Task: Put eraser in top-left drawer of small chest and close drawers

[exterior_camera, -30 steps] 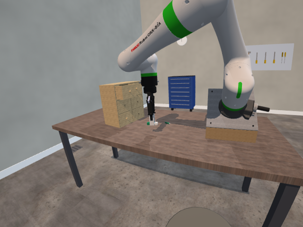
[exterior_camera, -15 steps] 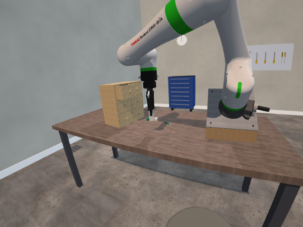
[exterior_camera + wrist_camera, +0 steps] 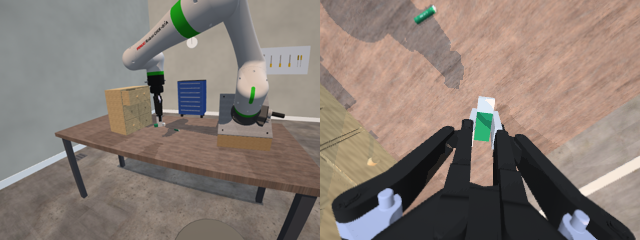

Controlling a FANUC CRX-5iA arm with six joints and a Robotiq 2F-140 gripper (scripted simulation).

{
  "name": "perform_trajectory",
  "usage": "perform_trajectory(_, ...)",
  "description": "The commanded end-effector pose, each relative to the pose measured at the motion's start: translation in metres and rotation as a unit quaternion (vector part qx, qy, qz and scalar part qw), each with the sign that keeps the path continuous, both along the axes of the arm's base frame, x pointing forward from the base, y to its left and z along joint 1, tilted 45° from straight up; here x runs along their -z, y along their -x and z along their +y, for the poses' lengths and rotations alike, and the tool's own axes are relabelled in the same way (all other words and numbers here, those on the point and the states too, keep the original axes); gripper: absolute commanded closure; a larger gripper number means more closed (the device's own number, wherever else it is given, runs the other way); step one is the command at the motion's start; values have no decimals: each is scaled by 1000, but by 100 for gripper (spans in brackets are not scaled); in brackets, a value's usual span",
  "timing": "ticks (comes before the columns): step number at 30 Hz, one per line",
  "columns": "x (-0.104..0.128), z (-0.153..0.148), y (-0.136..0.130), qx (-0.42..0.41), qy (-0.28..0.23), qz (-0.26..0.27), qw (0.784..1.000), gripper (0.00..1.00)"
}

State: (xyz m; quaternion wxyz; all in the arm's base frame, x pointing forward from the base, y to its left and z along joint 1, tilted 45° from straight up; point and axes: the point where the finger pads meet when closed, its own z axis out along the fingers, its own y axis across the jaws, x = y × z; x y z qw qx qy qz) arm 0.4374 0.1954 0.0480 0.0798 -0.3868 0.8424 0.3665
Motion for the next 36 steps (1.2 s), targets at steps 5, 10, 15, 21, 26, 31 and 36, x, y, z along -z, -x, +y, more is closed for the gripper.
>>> perform_trajectory(5,18,-14,-23,-155,-33,-149,976,89)
perform_trajectory(10,25,-20,-32,-196,-37,-189,961,89)
perform_trajectory(15,38,-30,-45,-287,-49,-274,917,89)
perform_trajectory(21,49,-39,-56,-365,-58,-345,863,89)
perform_trajectory(26,54,-42,-60,-414,-65,-389,820,89)
perform_trajectory(31,56,-44,-62,-480,-77,-448,751,89)
perform_trajectory(36,57,-44,-62,-532,-90,-495,681,89)
